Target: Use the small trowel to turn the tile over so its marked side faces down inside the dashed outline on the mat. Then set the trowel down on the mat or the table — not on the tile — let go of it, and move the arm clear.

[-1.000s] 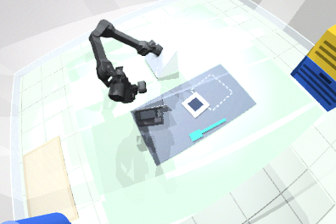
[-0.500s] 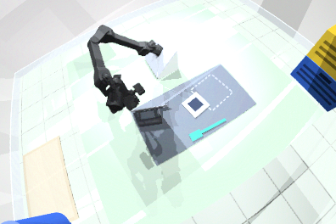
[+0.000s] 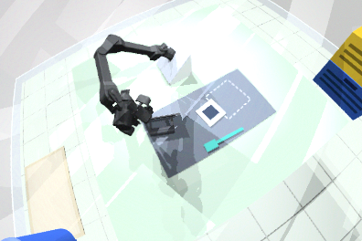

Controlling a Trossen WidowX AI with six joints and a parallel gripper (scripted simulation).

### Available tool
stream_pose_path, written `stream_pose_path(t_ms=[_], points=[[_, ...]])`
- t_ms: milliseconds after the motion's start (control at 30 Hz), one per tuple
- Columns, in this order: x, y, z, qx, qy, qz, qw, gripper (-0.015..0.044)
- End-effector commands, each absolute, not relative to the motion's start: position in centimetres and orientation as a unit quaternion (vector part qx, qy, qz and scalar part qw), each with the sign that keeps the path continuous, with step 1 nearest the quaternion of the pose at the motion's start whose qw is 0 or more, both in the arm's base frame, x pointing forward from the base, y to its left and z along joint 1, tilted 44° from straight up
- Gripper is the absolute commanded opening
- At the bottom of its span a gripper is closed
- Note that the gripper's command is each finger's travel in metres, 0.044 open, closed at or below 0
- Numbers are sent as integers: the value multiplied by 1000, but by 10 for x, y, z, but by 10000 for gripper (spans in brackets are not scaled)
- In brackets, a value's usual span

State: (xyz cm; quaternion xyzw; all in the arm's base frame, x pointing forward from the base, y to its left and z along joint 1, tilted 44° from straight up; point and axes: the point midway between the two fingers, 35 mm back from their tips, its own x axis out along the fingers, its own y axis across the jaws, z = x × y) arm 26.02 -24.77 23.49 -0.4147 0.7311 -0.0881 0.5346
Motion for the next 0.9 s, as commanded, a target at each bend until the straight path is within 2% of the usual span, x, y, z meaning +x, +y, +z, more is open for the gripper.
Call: stream_pose_path(t_ms=[0, 433, 867], points=[[269, -253, 237, -446, 735, -44, 509, 100], [297, -269, 241, -542, 728, 111, 405, 100], [287, -269, 235, -543, 727, 113, 404, 100]])
